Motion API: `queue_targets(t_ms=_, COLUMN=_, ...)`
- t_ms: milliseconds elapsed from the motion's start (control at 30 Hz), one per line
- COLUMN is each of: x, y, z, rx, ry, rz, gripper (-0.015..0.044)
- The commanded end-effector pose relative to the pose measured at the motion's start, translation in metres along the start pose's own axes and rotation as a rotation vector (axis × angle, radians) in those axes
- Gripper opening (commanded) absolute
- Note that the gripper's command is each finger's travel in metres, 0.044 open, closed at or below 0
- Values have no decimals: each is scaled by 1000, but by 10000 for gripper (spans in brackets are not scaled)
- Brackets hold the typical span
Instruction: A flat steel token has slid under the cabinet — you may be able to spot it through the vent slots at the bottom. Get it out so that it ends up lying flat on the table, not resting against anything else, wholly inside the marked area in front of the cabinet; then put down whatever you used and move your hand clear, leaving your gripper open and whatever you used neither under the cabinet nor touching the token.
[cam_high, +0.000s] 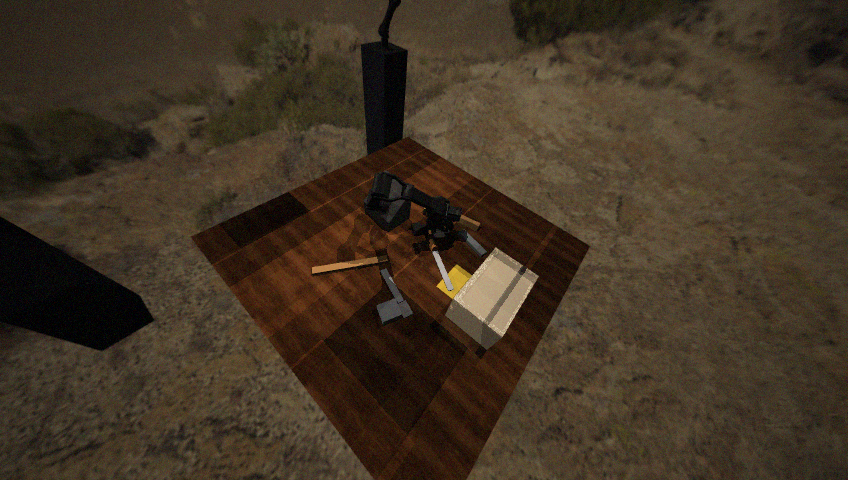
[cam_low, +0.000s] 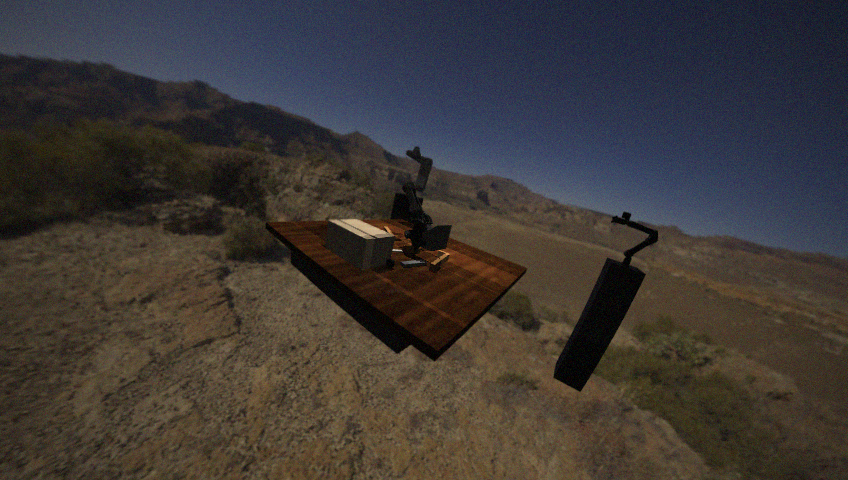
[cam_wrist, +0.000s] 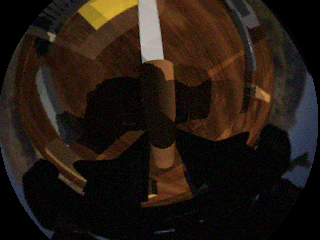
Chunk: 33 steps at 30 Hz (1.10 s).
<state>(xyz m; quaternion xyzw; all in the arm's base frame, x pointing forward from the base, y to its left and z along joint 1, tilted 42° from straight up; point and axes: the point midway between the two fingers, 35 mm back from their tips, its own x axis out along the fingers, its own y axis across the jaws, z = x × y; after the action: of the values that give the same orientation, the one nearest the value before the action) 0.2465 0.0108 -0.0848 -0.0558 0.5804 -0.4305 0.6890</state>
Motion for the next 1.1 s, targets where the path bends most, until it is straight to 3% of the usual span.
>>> queue_targets(t_ms=0, x=-1, y=7, z=-4, rx=-1, ry=-1, rz=5, gripper=0)
queue_targets(t_ms=1067, x=-2, y=37, z=-34, rx=-1, ry=0, rz=8, gripper=0)
